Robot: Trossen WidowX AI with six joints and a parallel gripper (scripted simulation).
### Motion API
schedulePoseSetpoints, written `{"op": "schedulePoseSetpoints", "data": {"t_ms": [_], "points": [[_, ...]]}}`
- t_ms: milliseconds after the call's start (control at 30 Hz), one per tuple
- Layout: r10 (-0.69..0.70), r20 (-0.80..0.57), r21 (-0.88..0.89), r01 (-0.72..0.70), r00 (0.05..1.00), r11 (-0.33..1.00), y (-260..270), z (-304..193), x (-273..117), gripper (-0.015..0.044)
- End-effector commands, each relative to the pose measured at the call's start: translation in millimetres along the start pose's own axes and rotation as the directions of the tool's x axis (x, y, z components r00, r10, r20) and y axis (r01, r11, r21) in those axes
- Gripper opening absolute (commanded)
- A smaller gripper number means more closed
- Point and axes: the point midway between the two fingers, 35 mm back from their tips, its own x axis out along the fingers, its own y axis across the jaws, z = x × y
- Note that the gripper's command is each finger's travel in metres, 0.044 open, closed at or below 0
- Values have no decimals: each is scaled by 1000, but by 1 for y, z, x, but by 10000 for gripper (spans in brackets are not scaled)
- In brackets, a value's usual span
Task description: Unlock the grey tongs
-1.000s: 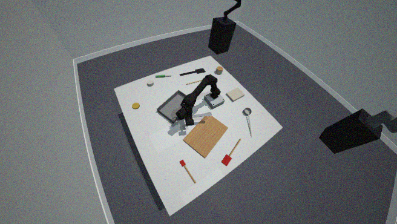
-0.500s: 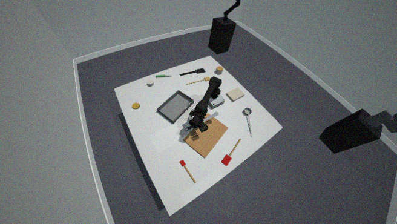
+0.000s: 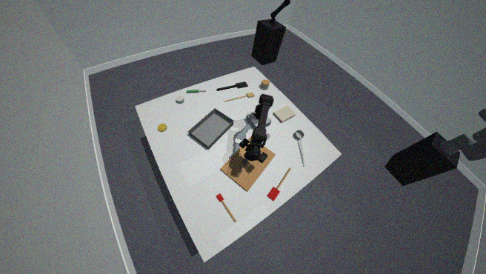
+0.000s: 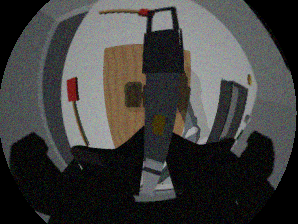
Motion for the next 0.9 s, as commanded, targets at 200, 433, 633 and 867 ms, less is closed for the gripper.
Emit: {"op": "schedulePoseSetpoints", "data": {"t_ms": [200,433,633,867], "points": [[-8,69,-41,11,998,999,5,1,-5,-150],[-11,240,-85,33,971,996,10,5,-17,-150],[-7,381,-110,52,924,993,15,7,-30,-150],[5,533,-121,71,846,990,19,7,-48,-150]]}}
